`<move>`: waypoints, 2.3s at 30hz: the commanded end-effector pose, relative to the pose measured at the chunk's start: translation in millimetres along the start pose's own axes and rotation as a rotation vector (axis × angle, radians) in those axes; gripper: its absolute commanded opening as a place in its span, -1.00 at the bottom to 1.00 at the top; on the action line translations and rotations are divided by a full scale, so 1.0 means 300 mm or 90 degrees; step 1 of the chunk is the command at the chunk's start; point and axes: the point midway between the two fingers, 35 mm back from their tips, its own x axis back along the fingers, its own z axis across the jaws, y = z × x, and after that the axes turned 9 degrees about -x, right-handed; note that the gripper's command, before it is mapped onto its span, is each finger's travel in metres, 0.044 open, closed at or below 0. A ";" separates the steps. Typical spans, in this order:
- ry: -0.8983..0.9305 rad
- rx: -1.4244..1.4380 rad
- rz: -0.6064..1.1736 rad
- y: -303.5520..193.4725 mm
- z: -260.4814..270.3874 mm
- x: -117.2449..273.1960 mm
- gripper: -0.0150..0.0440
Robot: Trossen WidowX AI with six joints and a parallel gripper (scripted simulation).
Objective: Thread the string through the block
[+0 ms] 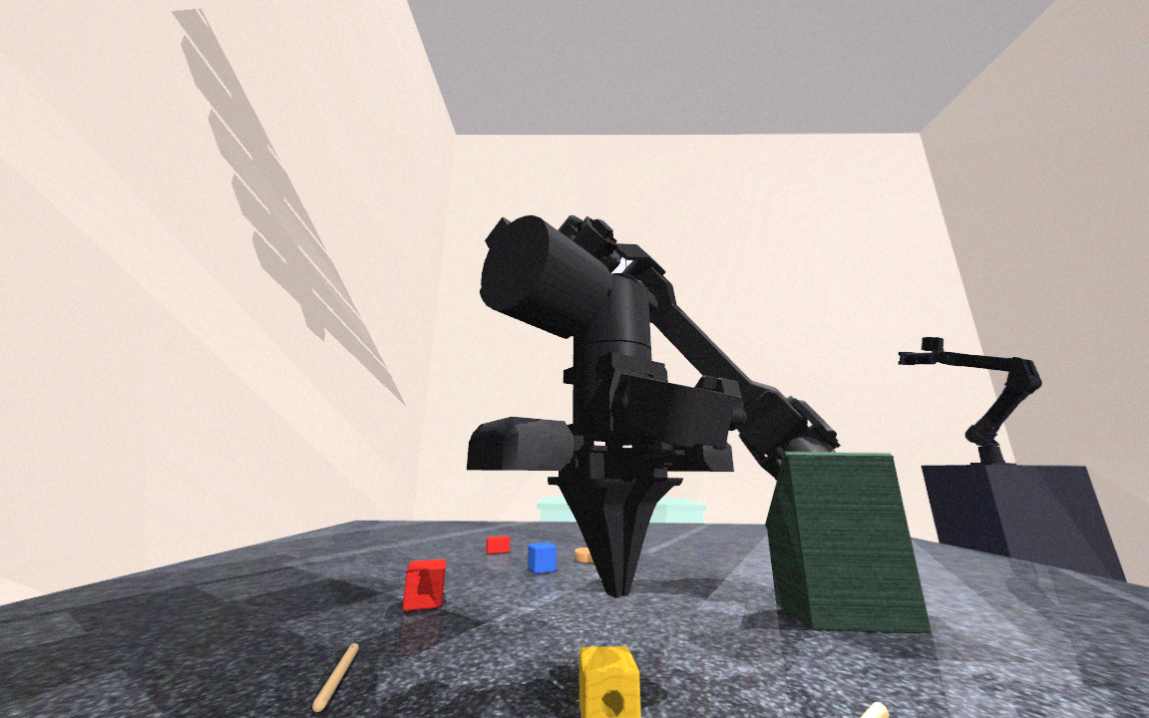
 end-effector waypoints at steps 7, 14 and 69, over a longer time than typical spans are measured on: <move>0.000 0.000 0.000 0.000 0.000 0.000 -0.49; -0.004 0.339 -0.003 0.101 0.069 0.010 0.04; 0.002 1.052 0.000 0.268 0.243 0.002 -0.07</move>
